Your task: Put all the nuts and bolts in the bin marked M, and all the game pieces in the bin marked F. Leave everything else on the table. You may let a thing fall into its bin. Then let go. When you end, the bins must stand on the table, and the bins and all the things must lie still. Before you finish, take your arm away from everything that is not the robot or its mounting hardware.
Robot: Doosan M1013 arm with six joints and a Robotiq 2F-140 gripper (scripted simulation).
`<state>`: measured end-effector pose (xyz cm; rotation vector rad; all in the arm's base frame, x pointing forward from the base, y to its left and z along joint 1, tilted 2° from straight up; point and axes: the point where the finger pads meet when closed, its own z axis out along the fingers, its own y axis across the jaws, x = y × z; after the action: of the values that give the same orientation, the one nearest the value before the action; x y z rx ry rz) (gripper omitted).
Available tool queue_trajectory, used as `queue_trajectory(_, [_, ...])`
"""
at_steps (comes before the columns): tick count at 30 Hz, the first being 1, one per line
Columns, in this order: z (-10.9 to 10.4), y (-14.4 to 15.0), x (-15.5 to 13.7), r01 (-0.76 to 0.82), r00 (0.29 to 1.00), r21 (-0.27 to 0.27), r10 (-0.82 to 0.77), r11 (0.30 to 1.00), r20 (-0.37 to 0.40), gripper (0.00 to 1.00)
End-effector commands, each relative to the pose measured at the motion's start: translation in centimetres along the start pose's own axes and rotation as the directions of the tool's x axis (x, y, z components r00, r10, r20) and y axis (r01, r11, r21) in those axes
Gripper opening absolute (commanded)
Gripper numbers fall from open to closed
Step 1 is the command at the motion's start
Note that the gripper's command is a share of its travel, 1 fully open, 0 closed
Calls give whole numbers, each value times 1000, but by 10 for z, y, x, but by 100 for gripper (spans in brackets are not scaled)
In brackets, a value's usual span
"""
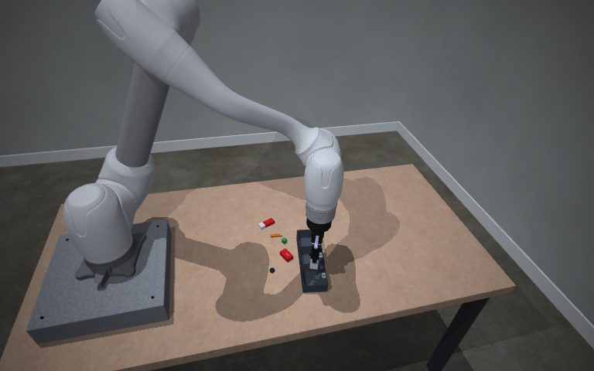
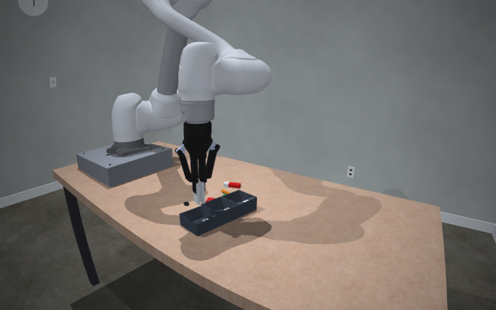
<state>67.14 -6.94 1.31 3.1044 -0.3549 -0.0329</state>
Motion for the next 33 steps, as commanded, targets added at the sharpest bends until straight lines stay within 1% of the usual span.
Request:
queue_trajectory(1, [5,0,0,0,1000,0,0,1000,0,5])
queue_trajectory(11, [32,0,0,0,1000,0,0,1000,0,5])
queue_trajectory(13, [32,0,0,0,1000,0,0,1000,0,5])
queue_trajectory(23, [59,0,0,0,1000,0,0,1000,0,5])
queue_trajectory(33, [59,0,0,0,1000,0,0,1000,0,5])
